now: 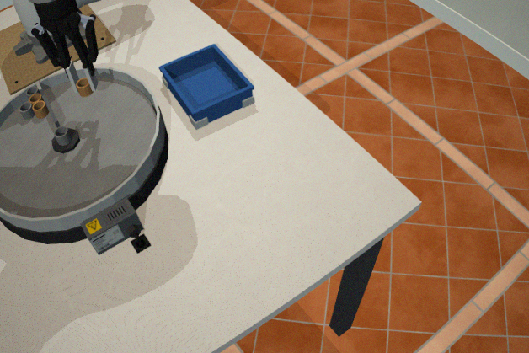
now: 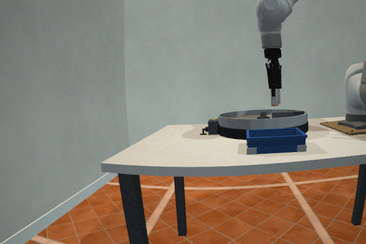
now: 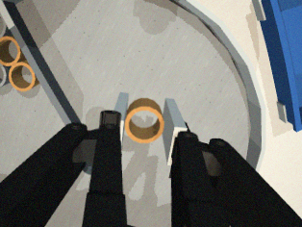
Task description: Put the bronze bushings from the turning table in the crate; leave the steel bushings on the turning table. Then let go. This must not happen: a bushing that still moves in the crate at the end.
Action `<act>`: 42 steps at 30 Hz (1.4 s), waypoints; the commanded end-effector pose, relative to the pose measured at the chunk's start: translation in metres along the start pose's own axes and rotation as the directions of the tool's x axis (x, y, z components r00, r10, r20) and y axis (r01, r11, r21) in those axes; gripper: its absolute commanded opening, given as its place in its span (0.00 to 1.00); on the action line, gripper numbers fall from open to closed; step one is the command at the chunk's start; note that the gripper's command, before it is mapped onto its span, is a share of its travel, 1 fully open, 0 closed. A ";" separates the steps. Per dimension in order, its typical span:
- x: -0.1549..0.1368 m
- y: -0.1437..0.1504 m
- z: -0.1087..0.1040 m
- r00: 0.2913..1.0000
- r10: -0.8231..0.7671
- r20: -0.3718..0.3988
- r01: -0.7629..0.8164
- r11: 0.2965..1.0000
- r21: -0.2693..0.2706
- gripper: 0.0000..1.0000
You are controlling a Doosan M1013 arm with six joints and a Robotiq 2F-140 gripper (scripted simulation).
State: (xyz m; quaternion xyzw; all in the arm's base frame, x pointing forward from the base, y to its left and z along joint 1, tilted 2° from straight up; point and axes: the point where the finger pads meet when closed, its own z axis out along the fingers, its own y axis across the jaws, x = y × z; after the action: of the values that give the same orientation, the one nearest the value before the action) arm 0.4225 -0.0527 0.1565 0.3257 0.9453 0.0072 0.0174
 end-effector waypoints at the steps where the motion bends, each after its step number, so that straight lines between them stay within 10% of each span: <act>1: 0.014 0.040 0.001 1.000 0.003 0.001 -0.003 1.000 0.005 0.00; 18: 0.073 0.185 0.001 1.000 0.003 0.001 -0.003 1.000 0.005 0.00; 42: 0.094 0.239 0.002 1.000 0.003 0.001 -0.003 1.000 0.005 0.00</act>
State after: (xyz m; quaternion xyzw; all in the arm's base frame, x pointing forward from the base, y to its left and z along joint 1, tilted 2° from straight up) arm 0.4951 0.1934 0.1579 0.3270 0.9449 0.0045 0.0172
